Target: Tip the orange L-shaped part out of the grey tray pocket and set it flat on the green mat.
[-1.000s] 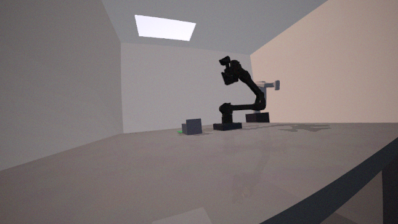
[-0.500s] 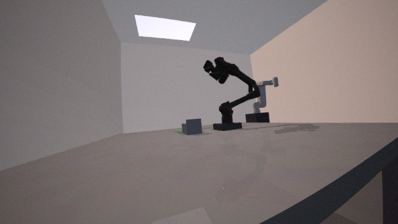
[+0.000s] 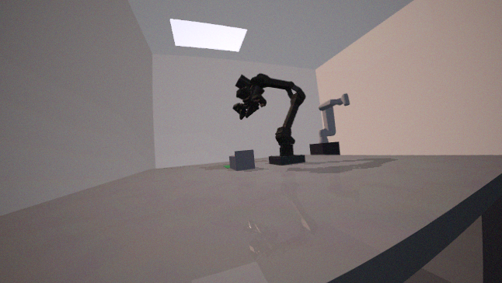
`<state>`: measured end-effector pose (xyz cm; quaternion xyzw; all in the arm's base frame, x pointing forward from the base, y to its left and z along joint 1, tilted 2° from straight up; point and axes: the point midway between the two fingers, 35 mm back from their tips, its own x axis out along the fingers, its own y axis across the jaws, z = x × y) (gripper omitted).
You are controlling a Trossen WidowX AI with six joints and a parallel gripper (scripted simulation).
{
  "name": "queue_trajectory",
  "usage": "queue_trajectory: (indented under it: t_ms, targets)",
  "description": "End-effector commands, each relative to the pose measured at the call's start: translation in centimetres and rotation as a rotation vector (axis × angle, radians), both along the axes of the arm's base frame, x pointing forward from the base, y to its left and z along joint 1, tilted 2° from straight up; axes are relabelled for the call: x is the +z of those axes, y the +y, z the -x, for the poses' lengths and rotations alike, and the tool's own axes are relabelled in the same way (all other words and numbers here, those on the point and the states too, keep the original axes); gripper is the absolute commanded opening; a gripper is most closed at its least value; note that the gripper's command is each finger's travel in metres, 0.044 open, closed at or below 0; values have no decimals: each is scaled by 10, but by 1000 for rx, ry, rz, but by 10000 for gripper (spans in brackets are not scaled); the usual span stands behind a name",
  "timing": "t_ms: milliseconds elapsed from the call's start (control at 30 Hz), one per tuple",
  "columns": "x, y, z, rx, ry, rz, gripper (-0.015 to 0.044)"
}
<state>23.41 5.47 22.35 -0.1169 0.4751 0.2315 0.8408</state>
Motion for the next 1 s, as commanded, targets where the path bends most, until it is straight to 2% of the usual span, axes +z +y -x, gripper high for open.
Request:
queue_trajectory:
  t_ms: [0,200,500,767,967]
  targets:
    - [-39,-2,-15,-184,262,49,180]
    - [-87,-4,-24,-417,528,189,180]
    - [-91,-4,-25,-424,535,195,180]
    - [-160,-5,-23,-424,535,195,180]
    - [-163,-5,-23,-424,535,195,180]
